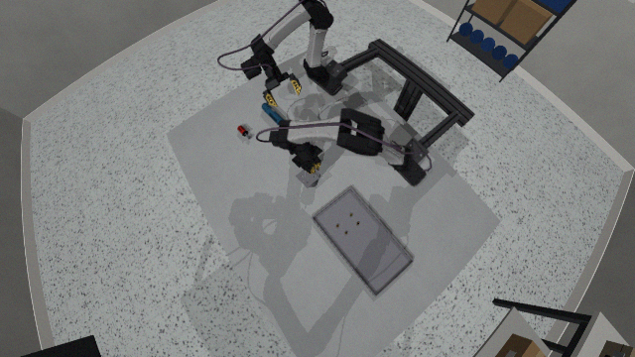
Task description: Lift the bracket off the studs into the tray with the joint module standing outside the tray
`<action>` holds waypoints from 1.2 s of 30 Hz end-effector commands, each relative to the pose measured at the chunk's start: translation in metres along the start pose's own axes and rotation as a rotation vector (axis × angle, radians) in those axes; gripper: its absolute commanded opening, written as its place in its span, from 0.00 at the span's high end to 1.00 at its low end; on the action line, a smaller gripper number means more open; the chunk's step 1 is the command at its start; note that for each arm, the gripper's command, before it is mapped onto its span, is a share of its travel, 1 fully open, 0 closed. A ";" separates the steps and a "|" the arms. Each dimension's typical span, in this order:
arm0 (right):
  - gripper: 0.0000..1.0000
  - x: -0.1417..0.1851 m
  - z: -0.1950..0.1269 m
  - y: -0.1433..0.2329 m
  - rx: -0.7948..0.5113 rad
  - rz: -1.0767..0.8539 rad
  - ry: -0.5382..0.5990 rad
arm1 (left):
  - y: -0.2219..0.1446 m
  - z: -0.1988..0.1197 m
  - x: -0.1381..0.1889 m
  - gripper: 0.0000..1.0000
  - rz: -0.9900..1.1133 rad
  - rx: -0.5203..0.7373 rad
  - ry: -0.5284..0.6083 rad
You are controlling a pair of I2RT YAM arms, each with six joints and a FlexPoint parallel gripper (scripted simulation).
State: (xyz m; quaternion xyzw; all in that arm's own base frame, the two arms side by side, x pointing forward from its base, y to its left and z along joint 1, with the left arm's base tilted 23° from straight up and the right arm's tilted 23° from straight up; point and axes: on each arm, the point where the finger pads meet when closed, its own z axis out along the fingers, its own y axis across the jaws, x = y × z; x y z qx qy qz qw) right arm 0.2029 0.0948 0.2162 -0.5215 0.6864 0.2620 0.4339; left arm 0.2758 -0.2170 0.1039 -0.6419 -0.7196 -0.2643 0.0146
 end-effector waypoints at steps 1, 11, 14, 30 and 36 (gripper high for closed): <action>0.00 0.004 0.007 -0.021 0.040 -0.035 0.124 | 0.021 -0.003 0.011 1.00 -0.019 -0.036 -0.052; 0.00 -0.019 0.076 -0.055 0.089 -0.161 0.330 | 0.066 0.041 0.068 1.00 -0.047 -0.069 -0.122; 0.00 -0.041 0.105 -0.057 0.133 -0.202 0.342 | 0.075 0.060 0.090 1.00 -0.047 -0.082 -0.129; 0.00 -0.200 0.238 0.059 0.334 -0.220 0.038 | 0.066 0.153 0.239 1.00 -0.024 -0.155 -0.027; 0.00 -0.230 0.251 0.112 0.332 -0.175 -0.066 | 0.046 0.173 0.278 1.00 -0.019 -0.145 0.031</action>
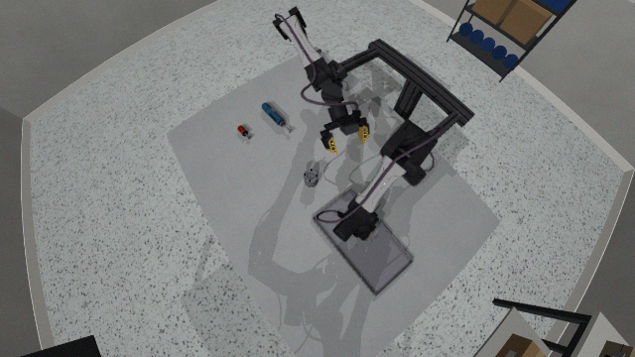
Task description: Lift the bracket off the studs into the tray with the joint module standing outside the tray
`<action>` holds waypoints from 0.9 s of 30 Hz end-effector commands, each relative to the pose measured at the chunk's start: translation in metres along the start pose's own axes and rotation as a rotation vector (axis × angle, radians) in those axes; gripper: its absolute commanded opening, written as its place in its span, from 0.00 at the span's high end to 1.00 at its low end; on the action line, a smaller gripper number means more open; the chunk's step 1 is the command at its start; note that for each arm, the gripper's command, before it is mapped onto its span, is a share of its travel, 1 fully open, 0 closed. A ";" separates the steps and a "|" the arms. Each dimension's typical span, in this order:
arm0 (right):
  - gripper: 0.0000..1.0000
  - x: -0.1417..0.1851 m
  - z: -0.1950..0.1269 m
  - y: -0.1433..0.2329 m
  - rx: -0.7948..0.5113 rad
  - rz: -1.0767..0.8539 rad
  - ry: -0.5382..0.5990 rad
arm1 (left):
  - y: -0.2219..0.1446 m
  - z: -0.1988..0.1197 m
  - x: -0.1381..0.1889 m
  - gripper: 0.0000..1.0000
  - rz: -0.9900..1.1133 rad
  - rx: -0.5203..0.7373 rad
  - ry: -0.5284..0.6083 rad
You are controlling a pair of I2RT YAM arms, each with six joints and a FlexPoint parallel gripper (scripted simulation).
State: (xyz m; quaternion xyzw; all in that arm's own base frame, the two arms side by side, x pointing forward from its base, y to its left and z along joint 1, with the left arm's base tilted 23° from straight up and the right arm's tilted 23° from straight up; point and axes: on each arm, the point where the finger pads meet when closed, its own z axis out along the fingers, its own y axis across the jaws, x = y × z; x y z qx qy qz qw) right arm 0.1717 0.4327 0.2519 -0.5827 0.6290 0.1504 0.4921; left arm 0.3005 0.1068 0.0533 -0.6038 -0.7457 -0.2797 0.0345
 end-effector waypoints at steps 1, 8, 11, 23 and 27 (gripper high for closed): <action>0.00 -0.036 0.007 -0.022 0.207 0.111 -0.067 | 0.025 -0.004 0.010 1.00 0.055 -0.161 -0.031; 0.00 -0.062 0.005 0.020 0.178 0.134 -0.129 | 0.000 0.015 0.040 1.00 0.085 -0.131 0.015; 0.00 -0.060 0.008 0.031 0.151 0.109 -0.116 | -0.008 0.025 0.033 1.00 0.134 -0.096 0.000; 0.00 -0.056 0.009 0.026 0.167 0.122 -0.115 | -0.011 0.032 0.029 1.00 0.143 -0.081 0.002; 0.00 -0.054 0.012 0.028 0.167 0.121 -0.112 | -0.006 0.037 0.029 1.00 0.138 -0.089 0.005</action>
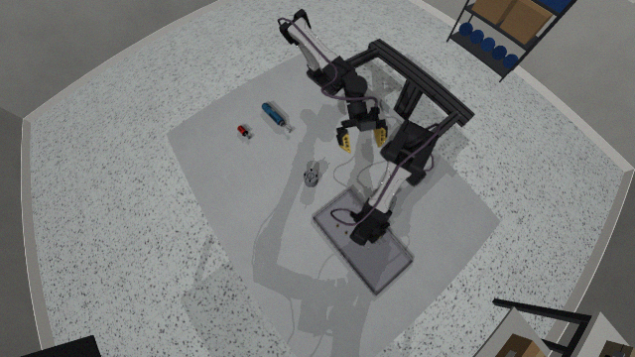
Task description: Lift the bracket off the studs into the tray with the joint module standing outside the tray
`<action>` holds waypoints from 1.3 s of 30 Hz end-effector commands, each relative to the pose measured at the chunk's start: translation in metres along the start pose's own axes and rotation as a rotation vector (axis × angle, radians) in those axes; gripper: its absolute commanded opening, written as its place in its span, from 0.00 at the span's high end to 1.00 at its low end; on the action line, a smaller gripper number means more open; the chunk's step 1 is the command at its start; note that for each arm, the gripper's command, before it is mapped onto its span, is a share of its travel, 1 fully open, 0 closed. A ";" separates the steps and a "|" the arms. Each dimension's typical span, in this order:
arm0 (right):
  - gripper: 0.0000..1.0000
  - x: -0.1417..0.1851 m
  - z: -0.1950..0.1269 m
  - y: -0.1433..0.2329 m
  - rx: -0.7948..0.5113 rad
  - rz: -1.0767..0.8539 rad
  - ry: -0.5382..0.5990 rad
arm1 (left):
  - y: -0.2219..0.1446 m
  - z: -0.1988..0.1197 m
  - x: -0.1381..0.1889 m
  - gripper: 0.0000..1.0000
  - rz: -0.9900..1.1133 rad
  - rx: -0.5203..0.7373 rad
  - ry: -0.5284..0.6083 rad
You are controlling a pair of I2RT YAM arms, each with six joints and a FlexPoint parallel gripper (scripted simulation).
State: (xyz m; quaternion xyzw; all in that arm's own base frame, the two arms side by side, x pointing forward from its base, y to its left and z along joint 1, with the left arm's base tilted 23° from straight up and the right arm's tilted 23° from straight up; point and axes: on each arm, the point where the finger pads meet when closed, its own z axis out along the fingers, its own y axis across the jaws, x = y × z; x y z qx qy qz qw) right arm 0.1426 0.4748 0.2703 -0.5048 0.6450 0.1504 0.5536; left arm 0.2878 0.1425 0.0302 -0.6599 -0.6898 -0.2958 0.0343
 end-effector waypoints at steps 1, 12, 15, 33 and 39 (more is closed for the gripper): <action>0.00 -0.009 0.004 -0.003 0.015 0.026 -0.024 | 0.013 0.007 0.006 1.00 -0.015 -0.032 0.017; 0.00 -0.006 0.014 -0.001 0.009 0.024 -0.030 | 0.011 0.025 -0.003 1.00 -0.019 -0.023 0.020; 0.00 -0.004 0.018 -0.001 0.011 0.026 -0.031 | 0.008 0.020 -0.005 0.89 -0.015 -0.024 0.018; 0.00 -0.006 0.037 -0.005 0.024 0.037 -0.055 | 0.014 -0.071 0.001 0.03 -0.028 -0.044 0.024; 0.00 -0.006 0.041 -0.005 0.026 0.040 -0.060 | 0.015 -0.076 0.001 0.03 -0.028 -0.044 0.024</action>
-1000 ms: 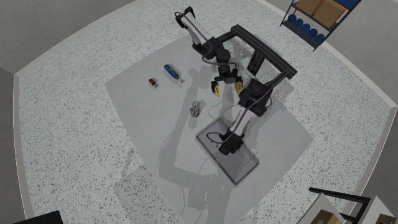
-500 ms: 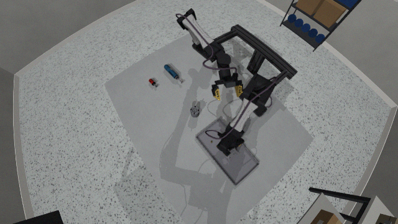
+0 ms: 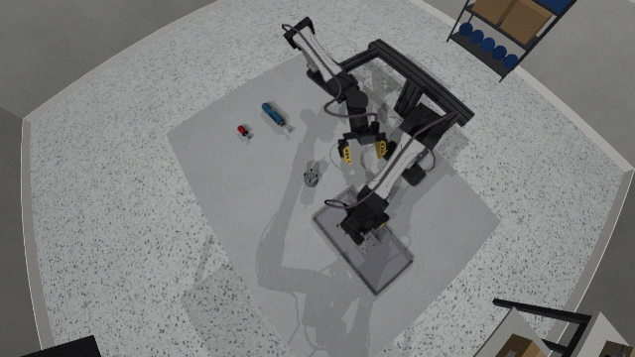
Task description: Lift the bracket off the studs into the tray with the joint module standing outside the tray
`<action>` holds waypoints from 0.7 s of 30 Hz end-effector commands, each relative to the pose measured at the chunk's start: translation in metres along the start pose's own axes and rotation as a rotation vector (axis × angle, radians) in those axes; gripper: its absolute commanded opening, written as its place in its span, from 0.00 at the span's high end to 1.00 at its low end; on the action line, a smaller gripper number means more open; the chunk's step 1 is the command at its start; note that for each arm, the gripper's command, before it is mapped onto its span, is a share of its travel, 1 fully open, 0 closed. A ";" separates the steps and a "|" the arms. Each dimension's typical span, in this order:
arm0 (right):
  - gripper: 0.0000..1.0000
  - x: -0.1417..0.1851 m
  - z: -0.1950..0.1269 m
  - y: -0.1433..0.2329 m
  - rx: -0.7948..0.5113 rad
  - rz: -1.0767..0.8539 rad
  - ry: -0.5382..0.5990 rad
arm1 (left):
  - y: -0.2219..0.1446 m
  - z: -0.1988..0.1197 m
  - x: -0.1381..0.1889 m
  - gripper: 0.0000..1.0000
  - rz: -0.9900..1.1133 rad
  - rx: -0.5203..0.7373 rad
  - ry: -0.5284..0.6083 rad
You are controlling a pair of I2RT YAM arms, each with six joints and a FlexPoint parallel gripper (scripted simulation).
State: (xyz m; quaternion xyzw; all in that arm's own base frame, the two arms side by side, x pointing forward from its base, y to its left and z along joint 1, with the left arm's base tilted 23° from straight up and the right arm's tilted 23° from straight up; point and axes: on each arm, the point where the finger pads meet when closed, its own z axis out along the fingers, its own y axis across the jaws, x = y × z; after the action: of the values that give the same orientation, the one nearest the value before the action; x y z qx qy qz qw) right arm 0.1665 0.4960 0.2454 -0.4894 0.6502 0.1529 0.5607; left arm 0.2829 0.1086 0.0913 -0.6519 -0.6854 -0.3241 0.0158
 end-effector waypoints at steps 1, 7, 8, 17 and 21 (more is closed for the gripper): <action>0.00 -0.020 0.003 -0.004 0.003 0.015 -0.049 | -0.004 -0.009 0.004 0.03 -0.010 0.022 0.008; 0.00 -0.018 0.005 -0.003 0.005 0.014 -0.045 | -0.004 -0.009 0.003 0.03 -0.011 0.021 0.003; 0.00 -0.016 0.005 -0.002 0.003 0.011 -0.039 | -0.004 -0.009 0.004 0.03 -0.011 0.021 0.003; 0.00 -0.021 0.001 -0.005 0.006 0.016 -0.049 | -0.004 -0.009 0.004 0.03 -0.008 0.021 0.003; 0.00 -0.021 0.001 -0.005 0.006 0.016 -0.049 | -0.004 -0.009 0.004 0.03 -0.008 0.021 0.003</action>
State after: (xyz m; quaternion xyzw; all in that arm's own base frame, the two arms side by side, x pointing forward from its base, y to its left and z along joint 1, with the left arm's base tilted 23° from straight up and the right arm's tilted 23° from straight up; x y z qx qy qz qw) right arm 0.1679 0.4982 0.2447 -0.4878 0.6496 0.1546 0.5623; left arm 0.2725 0.1074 0.0858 -0.6552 -0.6902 -0.3056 0.0300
